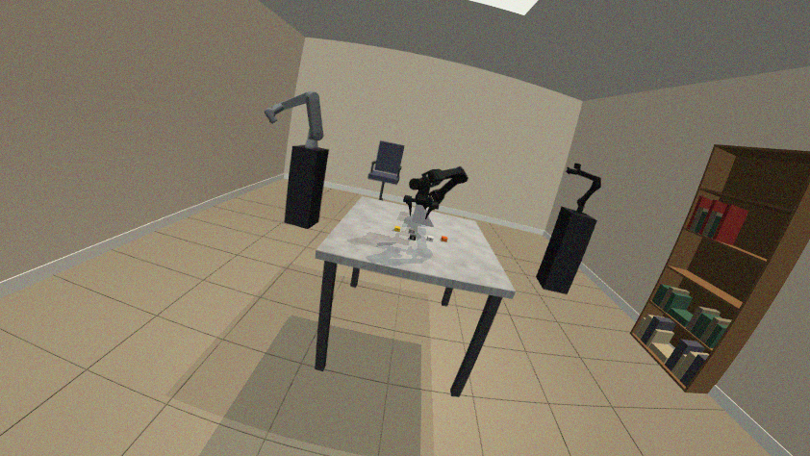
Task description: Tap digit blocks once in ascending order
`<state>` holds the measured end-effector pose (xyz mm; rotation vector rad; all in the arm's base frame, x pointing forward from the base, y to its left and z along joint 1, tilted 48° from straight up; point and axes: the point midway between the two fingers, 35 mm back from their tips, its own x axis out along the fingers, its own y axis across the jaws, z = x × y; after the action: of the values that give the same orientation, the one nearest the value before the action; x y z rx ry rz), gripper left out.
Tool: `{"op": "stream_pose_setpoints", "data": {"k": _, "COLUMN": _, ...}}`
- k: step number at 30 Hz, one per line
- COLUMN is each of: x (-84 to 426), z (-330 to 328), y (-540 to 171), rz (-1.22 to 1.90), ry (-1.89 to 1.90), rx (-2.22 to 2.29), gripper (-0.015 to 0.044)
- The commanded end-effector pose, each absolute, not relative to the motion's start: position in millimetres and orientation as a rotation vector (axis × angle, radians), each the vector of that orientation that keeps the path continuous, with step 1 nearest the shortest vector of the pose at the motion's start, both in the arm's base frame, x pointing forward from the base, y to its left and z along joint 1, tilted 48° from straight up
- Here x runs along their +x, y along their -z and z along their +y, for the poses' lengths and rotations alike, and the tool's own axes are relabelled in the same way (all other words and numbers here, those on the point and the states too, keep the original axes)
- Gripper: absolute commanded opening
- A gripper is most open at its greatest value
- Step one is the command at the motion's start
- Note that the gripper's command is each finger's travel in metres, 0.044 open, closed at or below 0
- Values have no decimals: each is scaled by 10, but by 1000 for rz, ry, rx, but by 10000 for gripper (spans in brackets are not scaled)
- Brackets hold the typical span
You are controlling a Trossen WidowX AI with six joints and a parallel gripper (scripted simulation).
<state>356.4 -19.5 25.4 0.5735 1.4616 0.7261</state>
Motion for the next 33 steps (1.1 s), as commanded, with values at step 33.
{"op": "stream_pose_setpoints", "data": {"k": 33, "x": 2789, "z": -947, "y": 530, "rz": 1457, "ry": -735, "rx": 548, "gripper": 400}}
